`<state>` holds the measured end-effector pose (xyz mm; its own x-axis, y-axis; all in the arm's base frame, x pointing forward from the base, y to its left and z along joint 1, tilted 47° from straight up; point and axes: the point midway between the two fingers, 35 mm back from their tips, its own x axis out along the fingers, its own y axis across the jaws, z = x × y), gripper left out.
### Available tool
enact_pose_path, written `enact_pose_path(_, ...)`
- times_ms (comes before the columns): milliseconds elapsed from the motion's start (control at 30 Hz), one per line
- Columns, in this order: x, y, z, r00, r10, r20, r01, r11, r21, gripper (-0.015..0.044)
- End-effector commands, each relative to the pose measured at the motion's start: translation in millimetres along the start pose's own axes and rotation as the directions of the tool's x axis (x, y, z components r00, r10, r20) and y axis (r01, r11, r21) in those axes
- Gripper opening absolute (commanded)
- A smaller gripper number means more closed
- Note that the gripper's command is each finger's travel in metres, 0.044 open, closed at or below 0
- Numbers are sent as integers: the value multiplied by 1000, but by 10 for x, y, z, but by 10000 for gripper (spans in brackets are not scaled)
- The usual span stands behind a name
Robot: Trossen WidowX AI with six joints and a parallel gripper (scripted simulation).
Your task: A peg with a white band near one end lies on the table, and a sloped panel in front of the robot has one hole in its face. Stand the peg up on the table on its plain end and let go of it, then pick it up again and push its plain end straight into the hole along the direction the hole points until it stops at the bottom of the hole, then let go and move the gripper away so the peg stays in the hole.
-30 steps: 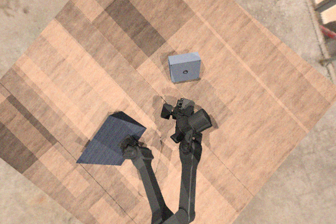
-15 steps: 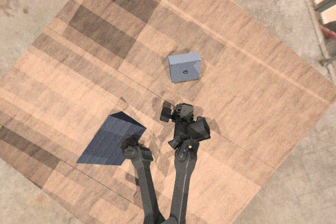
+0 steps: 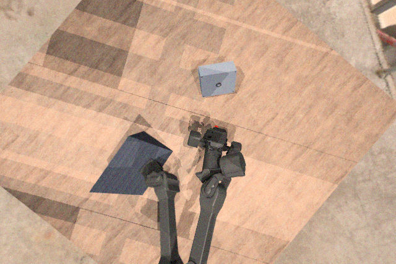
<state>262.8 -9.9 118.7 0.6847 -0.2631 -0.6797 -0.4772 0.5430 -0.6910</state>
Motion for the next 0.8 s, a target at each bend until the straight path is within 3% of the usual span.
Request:
enact_pose_path(0,-30,-3,-7,999,-2,42,2,1000,-2,49)
enact_pose_path(767,-159,-4,-98,971,-2,239,3,1000,-5,49)
